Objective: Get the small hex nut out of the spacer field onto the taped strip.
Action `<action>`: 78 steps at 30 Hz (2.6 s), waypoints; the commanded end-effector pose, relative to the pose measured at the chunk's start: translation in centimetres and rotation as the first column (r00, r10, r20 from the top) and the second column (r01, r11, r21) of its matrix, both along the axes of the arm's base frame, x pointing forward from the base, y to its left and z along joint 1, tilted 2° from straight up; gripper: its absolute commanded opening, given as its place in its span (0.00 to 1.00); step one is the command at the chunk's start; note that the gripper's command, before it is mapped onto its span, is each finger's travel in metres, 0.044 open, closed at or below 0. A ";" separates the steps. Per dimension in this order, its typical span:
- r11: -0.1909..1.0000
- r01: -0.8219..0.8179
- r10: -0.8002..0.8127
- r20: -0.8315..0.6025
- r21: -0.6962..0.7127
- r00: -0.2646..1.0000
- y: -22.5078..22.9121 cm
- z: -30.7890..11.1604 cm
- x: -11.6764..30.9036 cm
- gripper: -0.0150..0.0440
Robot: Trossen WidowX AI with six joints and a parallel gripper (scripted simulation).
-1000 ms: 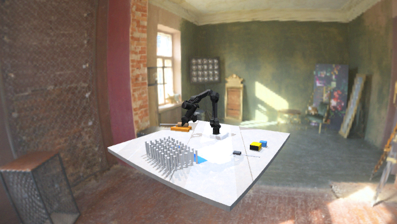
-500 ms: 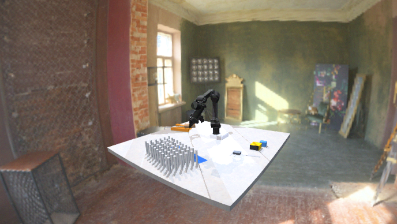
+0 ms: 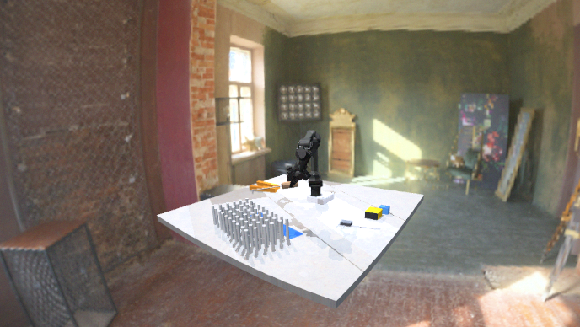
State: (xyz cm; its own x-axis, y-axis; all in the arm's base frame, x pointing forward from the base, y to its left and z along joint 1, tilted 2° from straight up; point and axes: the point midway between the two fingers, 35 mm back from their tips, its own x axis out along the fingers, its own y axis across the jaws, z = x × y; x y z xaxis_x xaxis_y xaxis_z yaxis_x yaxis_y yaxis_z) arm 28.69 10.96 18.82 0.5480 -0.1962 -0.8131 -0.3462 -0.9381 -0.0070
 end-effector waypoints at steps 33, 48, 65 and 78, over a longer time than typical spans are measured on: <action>0.958 -0.287 0.287 0.007 -0.012 0.958 7.7 -8.1 -3.9 0.25; 0.958 -0.287 0.287 0.009 -0.012 0.958 6.6 -15.7 -4.5 0.25; 0.958 -0.286 0.286 0.009 -0.011 0.958 6.6 -15.7 -3.4 0.25; 0.958 -0.286 0.286 0.009 -0.012 0.958 6.5 -15.5 -2.4 0.25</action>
State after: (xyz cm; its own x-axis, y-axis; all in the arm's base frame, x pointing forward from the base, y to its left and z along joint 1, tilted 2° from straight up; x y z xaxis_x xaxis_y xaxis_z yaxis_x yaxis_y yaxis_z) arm 25.76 17.13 2.81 0.5806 -0.0484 -0.8128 -0.0656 -0.9978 0.0125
